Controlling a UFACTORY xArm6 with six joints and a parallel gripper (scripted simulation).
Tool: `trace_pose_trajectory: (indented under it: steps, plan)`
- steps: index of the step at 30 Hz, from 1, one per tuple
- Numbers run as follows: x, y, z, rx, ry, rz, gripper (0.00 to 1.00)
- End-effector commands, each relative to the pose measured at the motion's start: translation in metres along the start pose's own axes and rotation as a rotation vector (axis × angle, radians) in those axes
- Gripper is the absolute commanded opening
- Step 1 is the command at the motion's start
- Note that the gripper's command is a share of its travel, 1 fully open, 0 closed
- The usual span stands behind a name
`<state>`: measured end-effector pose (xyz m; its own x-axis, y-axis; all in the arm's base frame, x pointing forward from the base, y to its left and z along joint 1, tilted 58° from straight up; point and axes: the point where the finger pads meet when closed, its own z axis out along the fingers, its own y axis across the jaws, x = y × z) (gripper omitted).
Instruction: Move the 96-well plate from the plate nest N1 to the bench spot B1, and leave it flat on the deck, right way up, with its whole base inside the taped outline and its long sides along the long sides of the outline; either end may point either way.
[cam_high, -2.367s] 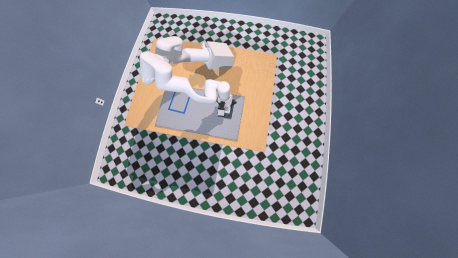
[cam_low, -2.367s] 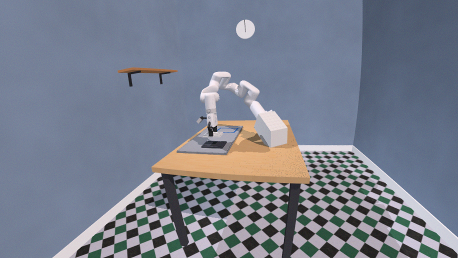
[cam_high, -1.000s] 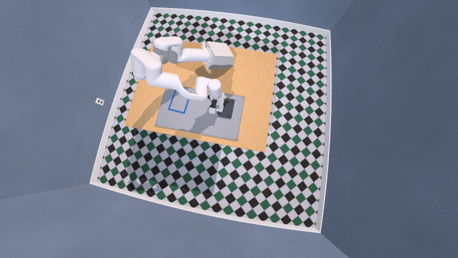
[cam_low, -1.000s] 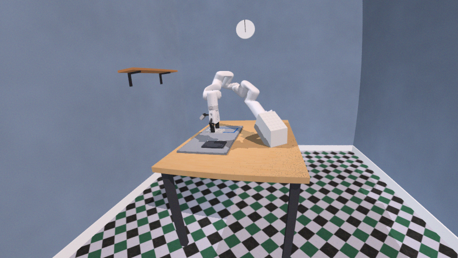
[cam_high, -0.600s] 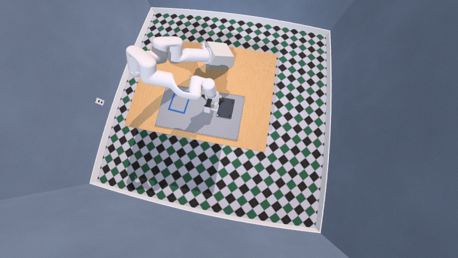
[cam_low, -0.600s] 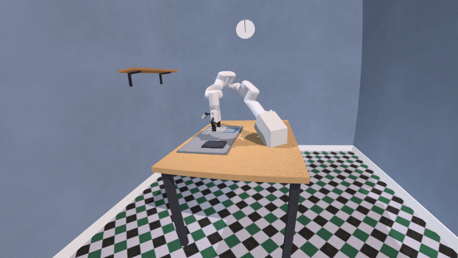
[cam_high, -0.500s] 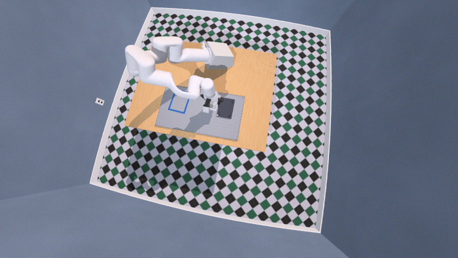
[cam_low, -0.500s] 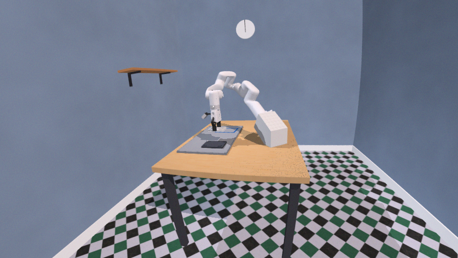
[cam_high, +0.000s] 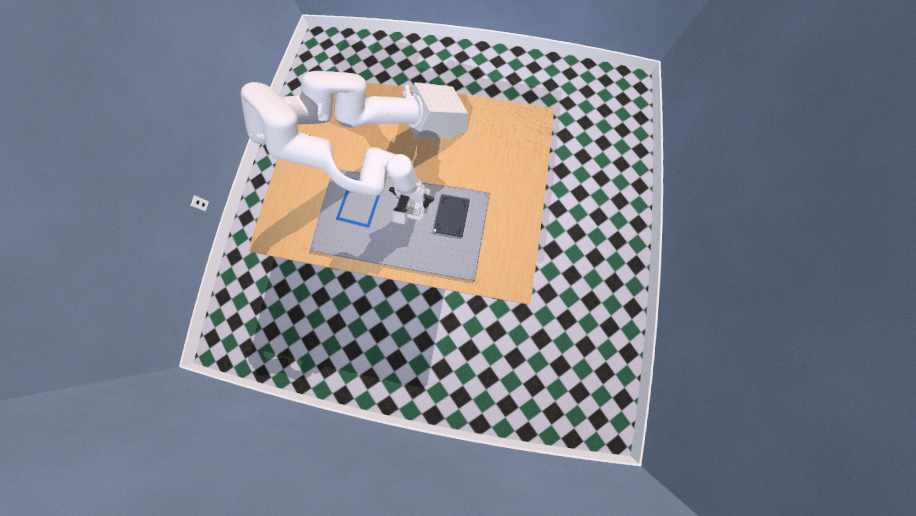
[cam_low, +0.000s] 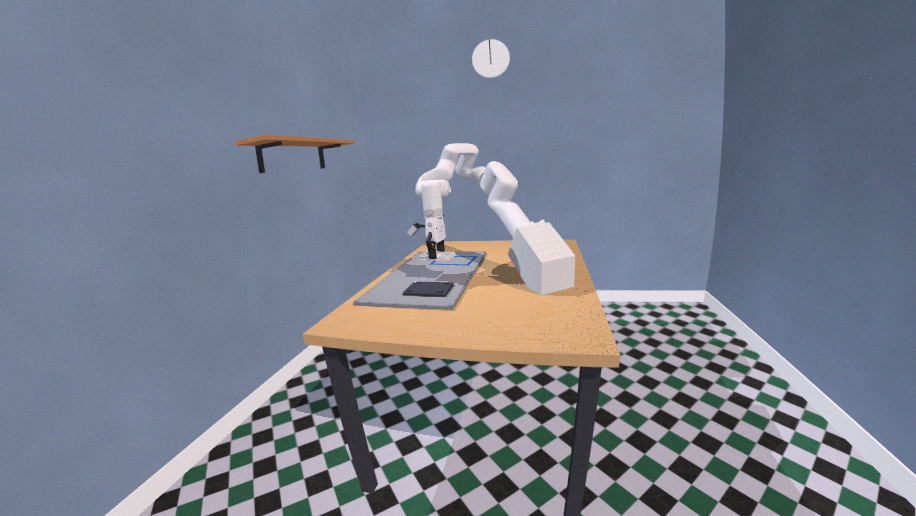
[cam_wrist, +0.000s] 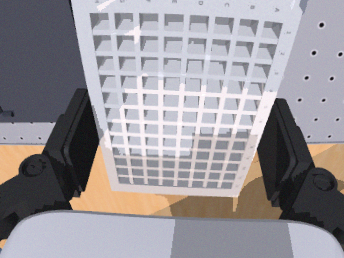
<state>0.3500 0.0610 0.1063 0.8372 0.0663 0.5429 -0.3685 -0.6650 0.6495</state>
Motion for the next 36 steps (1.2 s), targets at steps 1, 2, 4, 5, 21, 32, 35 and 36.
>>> trace_pose_trajectory:
  steps: [1, 2, 4, 5, 21, 32, 35, 36]
  plan:
    - [0.002, 0.011, -0.001, 0.003, 0.001, 0.001, 0.00]
    - [0.002, 0.014, -0.001, 0.003, 0.001, 0.001, 0.00]
    - [0.003, 0.021, 0.000, 0.003, 0.001, 0.001, 0.00]
    - [0.003, 0.024, 0.000, 0.003, 0.001, 0.001, 0.00]
    - [0.007, 0.071, 0.001, 0.002, 0.001, 0.001, 0.00]
    - [0.010, 0.101, 0.002, 0.002, 0.001, 0.001, 0.00]
    - [0.011, 0.111, 0.003, 0.002, 0.001, 0.001, 0.00]
    - [0.011, 0.114, 0.003, 0.002, 0.001, 0.001, 0.00]
